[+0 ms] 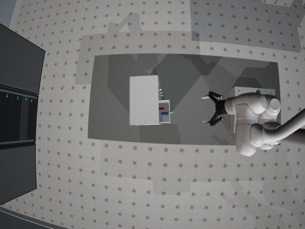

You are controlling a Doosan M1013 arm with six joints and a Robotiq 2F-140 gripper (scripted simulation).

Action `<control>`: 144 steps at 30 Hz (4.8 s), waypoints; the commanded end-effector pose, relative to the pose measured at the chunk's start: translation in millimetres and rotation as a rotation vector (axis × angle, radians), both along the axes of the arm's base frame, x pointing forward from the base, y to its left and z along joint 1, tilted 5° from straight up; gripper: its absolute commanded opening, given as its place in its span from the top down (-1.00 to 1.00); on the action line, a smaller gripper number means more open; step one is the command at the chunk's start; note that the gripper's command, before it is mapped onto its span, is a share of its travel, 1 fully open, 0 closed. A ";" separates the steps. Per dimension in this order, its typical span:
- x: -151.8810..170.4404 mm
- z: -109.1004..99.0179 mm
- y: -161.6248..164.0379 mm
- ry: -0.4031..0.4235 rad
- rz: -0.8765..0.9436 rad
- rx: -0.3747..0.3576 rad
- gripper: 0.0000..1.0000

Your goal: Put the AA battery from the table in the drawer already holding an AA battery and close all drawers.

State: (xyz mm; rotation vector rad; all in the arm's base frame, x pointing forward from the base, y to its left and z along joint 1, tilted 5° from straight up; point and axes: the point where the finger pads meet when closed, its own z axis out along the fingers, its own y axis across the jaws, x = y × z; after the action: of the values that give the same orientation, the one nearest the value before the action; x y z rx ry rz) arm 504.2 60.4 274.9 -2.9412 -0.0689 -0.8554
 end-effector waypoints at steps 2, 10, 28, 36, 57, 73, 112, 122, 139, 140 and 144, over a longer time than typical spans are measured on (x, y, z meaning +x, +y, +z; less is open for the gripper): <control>23.4 -21.6 5.6 -0.268 -0.008 0.025 -1.00; 31.2 -28.5 7.2 -0.359 -0.013 0.033 -1.00; 39.2 -36.2 7.4 -0.452 -0.021 0.037 -1.00; 49.7 -45.5 9.0 -0.571 -0.028 0.046 -1.00; 60.2 -55.0 9.8 -0.693 -0.038 0.053 1.00; 60.2 -55.0 9.8 -0.693 -0.038 0.053 1.00; 124.9 -71.9 15.7 -0.693 -0.038 0.053 1.00; 125.7 -72.1 15.8 -0.693 -0.038 0.053 1.00; 125.7 -72.1 15.8 -0.693 -0.038 0.053 1.00; 125.8 -72.1 15.8 -0.693 -0.038 0.053 1.00; 125.9 -72.1 15.8 -0.693 -0.038 0.053 1.00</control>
State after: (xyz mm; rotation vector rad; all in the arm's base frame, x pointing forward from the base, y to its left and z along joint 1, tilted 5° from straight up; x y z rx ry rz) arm 630.0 76.2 202.7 -2.4579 -0.0290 -1.7964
